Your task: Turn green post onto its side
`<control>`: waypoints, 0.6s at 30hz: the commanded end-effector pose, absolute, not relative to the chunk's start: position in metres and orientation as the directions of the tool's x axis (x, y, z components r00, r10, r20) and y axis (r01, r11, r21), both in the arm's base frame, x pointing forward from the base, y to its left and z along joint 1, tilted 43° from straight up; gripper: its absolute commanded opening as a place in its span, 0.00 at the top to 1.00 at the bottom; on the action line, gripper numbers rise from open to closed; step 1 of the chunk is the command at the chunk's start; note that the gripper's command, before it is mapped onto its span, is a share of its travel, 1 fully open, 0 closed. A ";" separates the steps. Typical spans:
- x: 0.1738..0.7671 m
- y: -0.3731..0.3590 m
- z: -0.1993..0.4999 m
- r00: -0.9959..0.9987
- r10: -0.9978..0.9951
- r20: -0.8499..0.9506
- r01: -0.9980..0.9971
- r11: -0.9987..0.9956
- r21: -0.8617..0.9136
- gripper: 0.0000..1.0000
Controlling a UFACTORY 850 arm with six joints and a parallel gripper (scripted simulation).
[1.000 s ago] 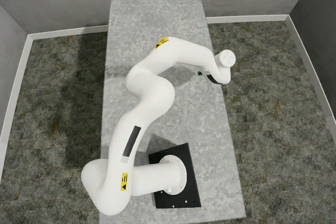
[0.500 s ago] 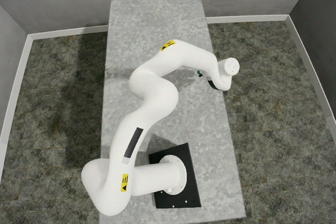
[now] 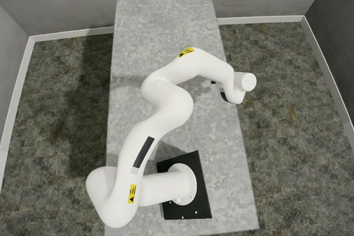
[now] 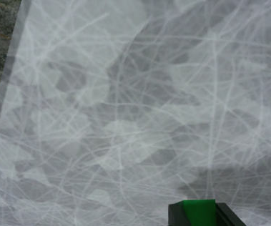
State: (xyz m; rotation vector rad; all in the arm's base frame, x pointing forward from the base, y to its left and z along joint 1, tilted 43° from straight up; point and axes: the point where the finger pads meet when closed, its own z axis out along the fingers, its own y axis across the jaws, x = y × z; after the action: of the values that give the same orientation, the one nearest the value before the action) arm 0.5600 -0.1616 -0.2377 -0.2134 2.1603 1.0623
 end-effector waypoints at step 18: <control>0.553 -0.160 -0.245 -0.573 0.341 -0.745 -0.429 0.650 0.627 0.85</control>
State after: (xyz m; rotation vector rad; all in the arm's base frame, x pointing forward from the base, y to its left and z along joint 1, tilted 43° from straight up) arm 0.5526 -0.1594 -0.2452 -0.0737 1.9352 1.0295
